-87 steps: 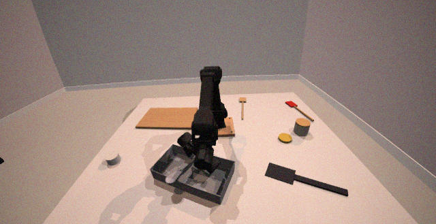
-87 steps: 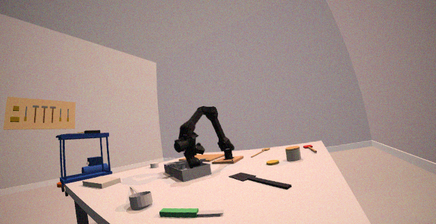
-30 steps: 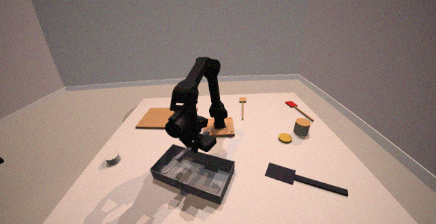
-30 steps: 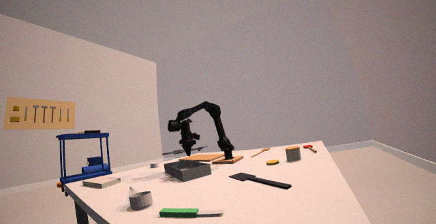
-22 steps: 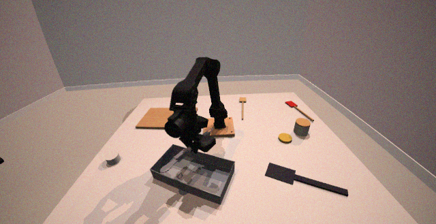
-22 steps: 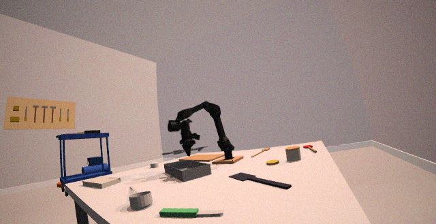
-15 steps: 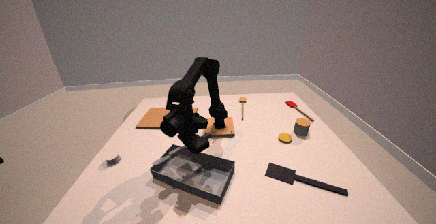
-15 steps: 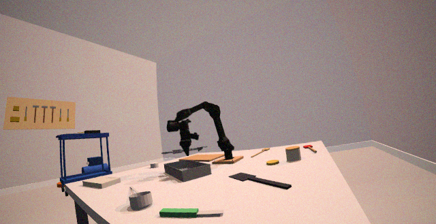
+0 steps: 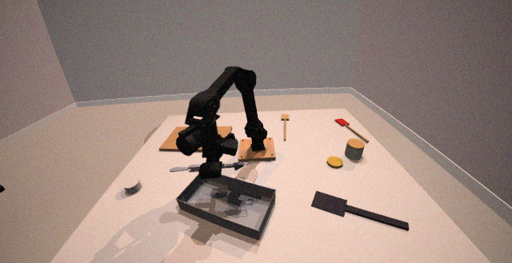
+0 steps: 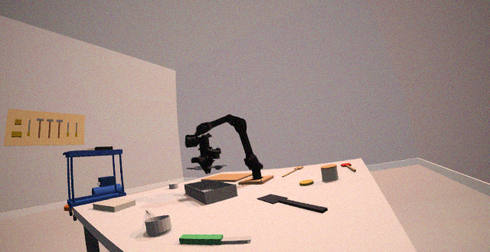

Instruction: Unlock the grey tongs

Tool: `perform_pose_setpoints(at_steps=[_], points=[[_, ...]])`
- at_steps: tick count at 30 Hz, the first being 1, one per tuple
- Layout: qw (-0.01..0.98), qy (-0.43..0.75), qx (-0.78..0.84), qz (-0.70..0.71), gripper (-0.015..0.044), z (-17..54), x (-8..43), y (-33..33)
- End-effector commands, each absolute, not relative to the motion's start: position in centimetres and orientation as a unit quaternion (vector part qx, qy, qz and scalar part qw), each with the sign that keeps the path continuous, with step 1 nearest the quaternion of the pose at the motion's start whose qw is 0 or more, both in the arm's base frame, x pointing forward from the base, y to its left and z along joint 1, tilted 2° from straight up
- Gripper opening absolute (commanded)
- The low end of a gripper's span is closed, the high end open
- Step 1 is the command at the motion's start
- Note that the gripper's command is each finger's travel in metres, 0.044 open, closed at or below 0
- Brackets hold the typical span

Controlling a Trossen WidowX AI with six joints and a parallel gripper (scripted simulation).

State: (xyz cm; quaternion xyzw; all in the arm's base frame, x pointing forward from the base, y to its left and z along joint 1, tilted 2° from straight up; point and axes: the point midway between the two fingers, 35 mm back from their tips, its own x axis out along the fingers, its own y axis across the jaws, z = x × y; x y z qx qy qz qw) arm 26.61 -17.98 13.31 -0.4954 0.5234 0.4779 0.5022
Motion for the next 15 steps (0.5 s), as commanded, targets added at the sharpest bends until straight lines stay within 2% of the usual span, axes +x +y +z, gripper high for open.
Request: perform_pose_setpoints(at_steps=[1,15], points=[[0.536,0.555,-0.462,0.438,-0.0150,13.7,26.4,-18.7],[0.645,0.656,-0.291,0.262,-0.0150,14.5,24.8,-21.1]])
